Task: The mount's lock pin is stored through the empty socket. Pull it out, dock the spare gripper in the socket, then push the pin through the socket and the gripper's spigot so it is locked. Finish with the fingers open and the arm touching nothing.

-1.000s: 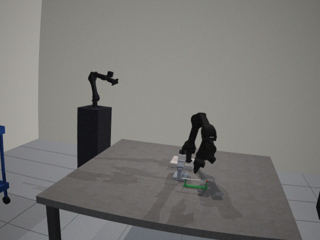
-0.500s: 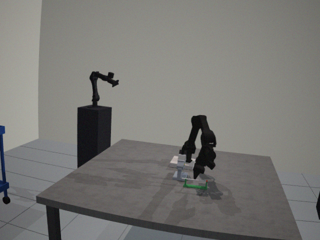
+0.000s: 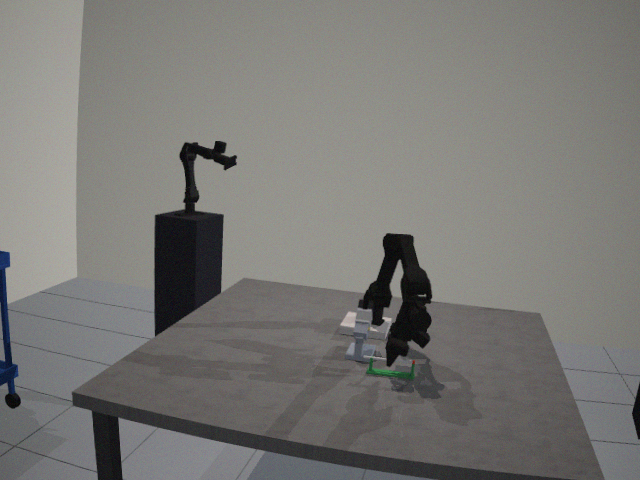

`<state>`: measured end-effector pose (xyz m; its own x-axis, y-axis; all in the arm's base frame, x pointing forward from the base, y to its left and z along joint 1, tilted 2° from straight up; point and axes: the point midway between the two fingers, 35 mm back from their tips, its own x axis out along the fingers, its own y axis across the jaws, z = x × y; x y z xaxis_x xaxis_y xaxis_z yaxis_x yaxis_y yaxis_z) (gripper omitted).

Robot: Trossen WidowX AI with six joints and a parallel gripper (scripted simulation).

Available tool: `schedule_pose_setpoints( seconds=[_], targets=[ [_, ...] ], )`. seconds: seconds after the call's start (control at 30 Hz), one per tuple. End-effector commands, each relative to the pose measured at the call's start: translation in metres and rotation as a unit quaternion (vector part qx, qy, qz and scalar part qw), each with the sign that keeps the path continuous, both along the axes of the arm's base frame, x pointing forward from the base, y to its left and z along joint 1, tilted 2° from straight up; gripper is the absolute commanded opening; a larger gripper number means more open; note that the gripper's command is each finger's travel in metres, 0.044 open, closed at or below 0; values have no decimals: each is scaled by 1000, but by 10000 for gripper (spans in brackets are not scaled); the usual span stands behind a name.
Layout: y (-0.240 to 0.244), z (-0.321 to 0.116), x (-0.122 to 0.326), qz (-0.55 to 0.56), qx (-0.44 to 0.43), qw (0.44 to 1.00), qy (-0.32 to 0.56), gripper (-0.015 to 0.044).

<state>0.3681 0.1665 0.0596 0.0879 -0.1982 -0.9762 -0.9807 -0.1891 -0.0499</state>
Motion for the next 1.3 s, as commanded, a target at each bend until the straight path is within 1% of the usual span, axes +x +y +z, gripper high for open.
schedule_pose_setpoints(
  seconds=[0.0,0.4,0.63,1.0,1.27],
  targets=[
    [0,-8,0,-2,-2,1000,-1,180],
    [0,-21,0,-2,-2,1000,-1,180],
    [0,-21,0,-2,-2,1000,-1,0],
    [0,-20,0,-2,-2,1000,-1,0],
    [0,-1,0,-2,-2,1000,-1,0]
  ],
)
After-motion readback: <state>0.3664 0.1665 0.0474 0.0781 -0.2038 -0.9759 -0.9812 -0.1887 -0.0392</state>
